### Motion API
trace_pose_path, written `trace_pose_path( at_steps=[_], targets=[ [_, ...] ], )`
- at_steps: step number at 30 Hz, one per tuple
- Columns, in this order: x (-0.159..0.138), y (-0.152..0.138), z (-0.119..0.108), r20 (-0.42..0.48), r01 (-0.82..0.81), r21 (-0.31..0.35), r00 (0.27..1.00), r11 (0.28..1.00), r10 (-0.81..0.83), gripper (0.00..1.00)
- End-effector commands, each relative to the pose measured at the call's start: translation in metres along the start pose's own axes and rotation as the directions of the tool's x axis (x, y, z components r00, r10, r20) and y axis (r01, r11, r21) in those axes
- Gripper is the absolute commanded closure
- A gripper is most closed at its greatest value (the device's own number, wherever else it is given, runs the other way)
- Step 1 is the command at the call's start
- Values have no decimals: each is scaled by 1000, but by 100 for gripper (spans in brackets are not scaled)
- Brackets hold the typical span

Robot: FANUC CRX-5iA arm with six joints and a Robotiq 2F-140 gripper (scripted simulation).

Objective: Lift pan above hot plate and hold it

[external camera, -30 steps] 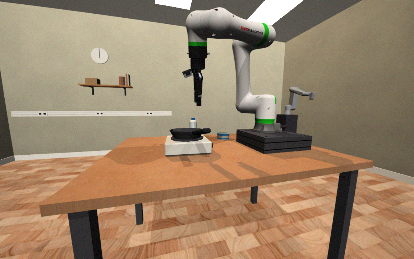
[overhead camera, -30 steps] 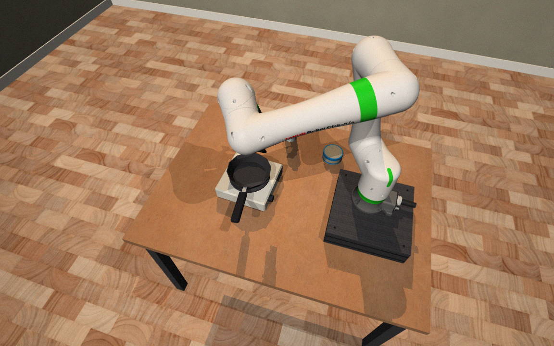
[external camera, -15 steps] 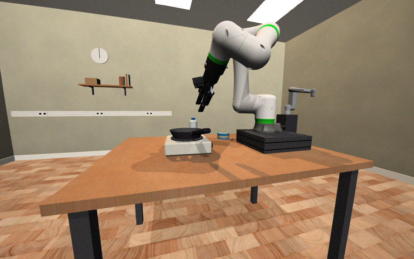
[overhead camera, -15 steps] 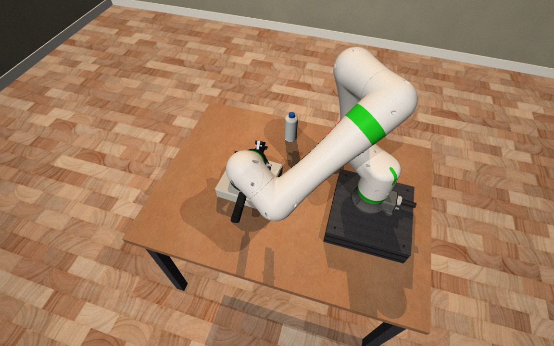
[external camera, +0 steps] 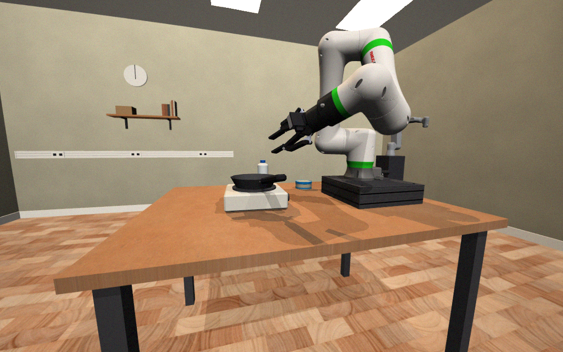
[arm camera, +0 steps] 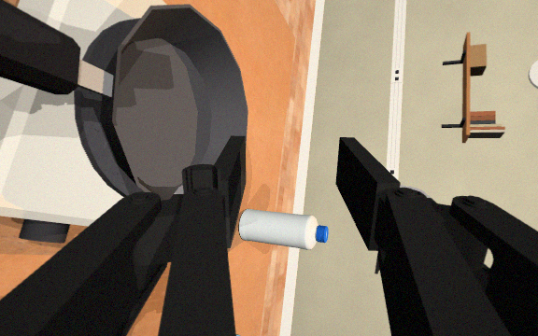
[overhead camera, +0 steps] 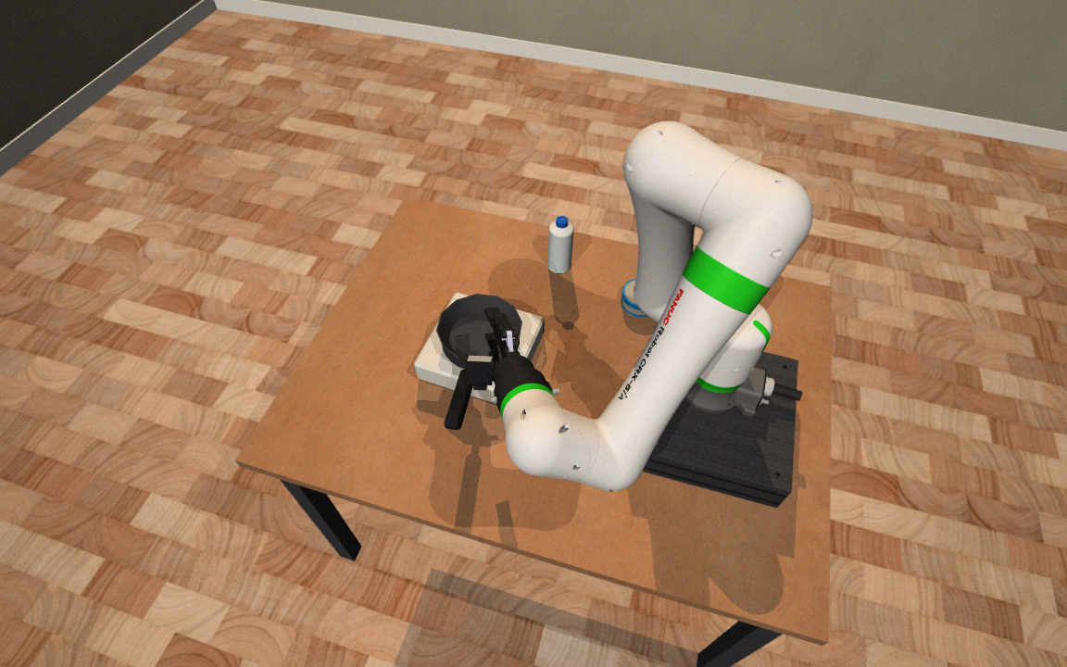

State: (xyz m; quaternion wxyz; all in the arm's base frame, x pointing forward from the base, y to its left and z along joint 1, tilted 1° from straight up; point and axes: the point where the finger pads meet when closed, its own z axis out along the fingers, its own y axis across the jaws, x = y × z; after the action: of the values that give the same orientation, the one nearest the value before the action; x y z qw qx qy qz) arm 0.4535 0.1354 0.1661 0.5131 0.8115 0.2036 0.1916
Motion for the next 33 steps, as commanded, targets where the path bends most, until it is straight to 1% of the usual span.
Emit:
trace_pose_path(
  at_steps=[1,6,12,14,16,19,33],
  targets=[
    [12,-14,-25,-145,14,-81,989,997,-26,59],
    [21,-35,-59,-306,26,-143,950,989,-69,59],
    [26,-63,-102,-486,33,-194,865,980,-125,59],
    [26,-63,-102,-486,33,-194,865,980,-125,59],
    [25,-68,-110,-517,35,-201,845,979,-136,59],
    [25,-71,-114,-532,36,-204,835,978,-141,59],
    [25,-75,-113,-533,35,-204,834,978,-141,59]
  ],
)
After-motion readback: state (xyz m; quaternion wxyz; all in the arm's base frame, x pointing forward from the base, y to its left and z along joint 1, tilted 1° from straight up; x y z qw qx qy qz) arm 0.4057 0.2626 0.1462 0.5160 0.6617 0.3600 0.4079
